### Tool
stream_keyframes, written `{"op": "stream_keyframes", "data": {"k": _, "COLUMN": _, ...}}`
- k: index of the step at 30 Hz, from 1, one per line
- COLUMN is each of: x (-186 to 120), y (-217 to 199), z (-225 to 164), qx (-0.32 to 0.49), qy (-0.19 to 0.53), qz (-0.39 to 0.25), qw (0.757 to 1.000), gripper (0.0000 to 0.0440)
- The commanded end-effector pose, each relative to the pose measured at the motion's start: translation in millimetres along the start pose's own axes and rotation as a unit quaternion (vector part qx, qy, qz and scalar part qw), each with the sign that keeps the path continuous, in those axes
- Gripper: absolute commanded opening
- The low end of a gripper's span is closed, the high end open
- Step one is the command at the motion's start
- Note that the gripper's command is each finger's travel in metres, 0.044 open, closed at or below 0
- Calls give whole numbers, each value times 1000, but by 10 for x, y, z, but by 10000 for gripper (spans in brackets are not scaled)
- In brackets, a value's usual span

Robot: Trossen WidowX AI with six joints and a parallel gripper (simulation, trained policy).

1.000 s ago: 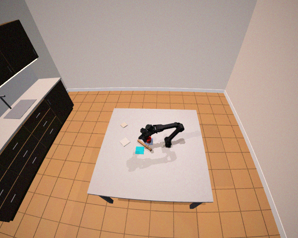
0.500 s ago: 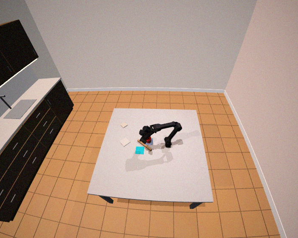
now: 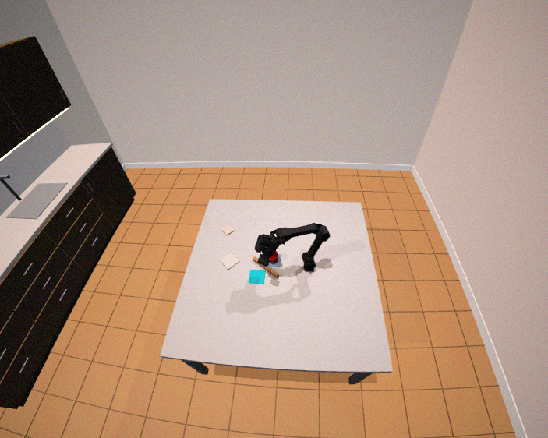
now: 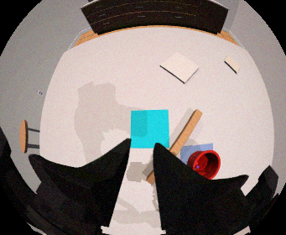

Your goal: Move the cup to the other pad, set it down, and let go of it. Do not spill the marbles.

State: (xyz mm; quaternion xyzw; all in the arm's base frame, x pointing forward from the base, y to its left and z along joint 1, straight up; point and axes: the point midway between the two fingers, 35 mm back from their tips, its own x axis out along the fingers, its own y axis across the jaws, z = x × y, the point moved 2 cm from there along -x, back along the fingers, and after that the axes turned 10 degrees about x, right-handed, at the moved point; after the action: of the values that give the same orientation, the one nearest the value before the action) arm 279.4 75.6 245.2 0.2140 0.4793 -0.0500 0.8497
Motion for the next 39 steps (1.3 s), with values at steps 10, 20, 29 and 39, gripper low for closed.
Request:
{"op": "stream_keyframes", "data": {"k": 10, "x": 71, "y": -144, "z": -69, "qx": -12, "qy": 80, "qz": -72, "qw": 994, "gripper": 111}}
{"op": "stream_keyframes", "data": {"k": 20, "x": 116, "y": -293, "z": -121, "qx": -27, "qy": 137, "qz": -119, "qw": 983, "gripper": 99}}
{"op": "stream_keyframes", "data": {"k": 29, "x": 180, "y": -466, "z": -167, "qx": -38, "qy": 182, "qz": -156, "qw": 970, "gripper": 91}}
{"op": "stream_keyframes", "data": {"k": 39, "x": 274, "y": -670, "z": -217, "qx": -41, "qy": 219, "qz": -186, "qw": 957, "gripper": 104}}
